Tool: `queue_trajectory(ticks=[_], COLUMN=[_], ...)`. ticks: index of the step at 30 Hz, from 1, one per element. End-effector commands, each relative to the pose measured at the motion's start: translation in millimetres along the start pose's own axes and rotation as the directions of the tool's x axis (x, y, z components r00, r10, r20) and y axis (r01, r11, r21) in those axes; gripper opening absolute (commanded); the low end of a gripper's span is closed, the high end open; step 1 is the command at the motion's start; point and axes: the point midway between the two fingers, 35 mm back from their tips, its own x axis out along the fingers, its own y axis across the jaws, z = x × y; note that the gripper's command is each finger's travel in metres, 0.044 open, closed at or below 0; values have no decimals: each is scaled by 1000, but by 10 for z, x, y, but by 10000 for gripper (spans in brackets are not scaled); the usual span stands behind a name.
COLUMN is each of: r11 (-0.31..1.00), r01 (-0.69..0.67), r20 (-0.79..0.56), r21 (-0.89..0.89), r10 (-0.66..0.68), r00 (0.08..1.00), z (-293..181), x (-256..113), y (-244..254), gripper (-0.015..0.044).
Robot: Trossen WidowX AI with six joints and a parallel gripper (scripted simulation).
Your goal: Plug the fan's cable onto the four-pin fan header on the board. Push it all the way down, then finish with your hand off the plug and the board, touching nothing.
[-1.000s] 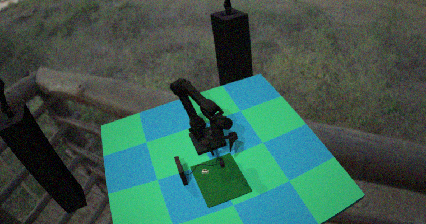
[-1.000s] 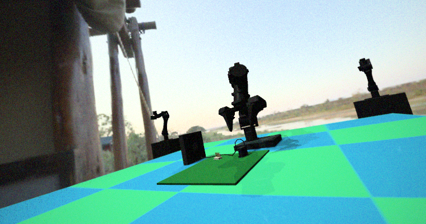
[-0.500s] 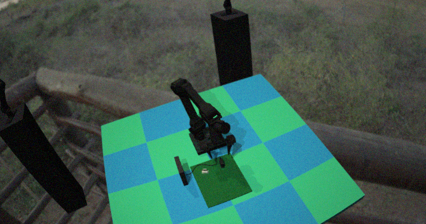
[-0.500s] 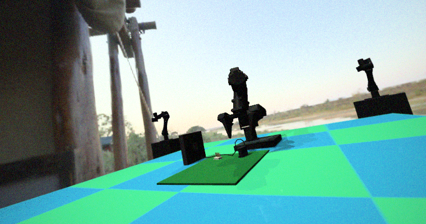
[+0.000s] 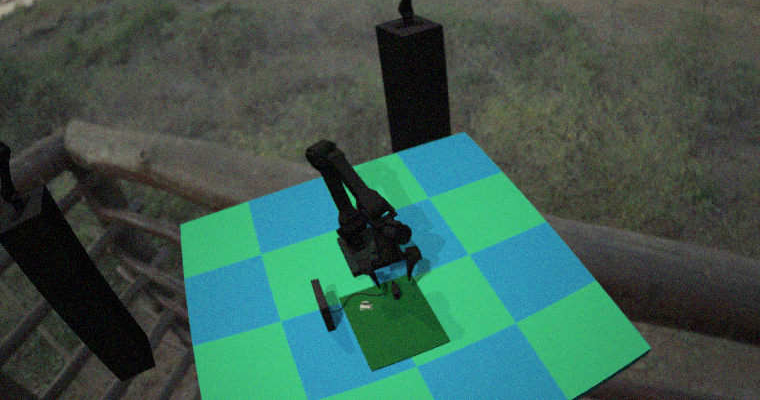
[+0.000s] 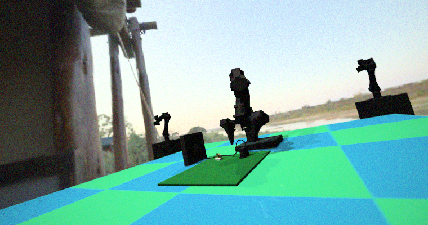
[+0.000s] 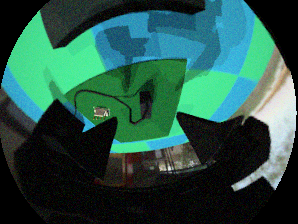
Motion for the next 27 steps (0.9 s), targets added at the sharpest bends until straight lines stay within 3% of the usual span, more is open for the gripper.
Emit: queue_trajectory(ticks=[1, 18, 27], r11=[1000, 1000, 1000], r01=[1, 1, -2], r20=[12, 12, 4], r21=[-8, -8, -1], r10=[-1, -1, 2], r00=[1000, 1000, 1000], z=[54, 133, 111], x=[76, 224, 208], y=[0, 7, 9], gripper=[440, 440, 204])
